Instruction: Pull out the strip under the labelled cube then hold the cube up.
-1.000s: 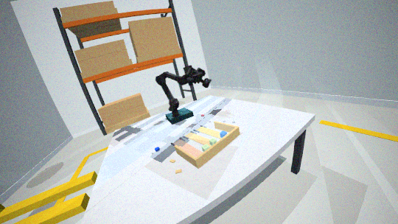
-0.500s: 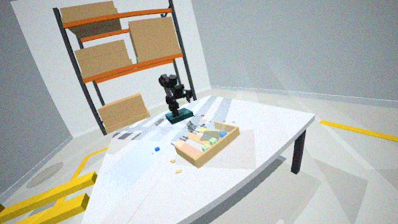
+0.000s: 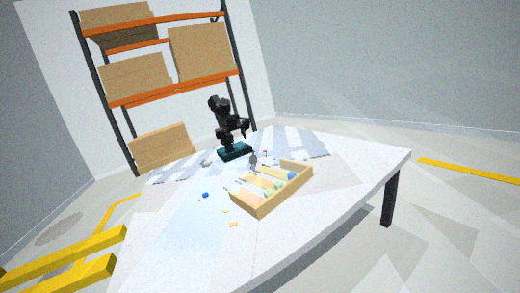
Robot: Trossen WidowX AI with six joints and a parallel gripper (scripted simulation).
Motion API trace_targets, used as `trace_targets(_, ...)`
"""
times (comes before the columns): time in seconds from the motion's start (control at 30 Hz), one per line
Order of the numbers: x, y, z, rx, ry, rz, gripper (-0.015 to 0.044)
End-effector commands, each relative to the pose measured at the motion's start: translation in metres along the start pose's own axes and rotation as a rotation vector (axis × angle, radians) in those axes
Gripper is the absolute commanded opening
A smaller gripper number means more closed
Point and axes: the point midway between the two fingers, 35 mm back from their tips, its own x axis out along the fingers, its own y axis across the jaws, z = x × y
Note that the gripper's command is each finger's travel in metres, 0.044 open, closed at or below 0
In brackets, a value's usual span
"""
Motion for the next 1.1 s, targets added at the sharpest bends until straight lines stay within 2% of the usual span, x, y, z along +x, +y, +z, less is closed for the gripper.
trace_targets(0.0, 0.020, -0.002, -0.001, -0.045, 0.149, 0.005, 0.0216)
trace_targets(0.27, 0.068, -0.007, -0.013, -0.151, 0.512, 0.044, 0.0006)
trace_targets(0.53, 0.109, -0.012, -0.039, -0.238, 0.839, 0.120, 0.0000)
trace_targets(1.07, 0.120, -0.013, -0.050, -0.240, 0.846, 0.122, 0.0000)
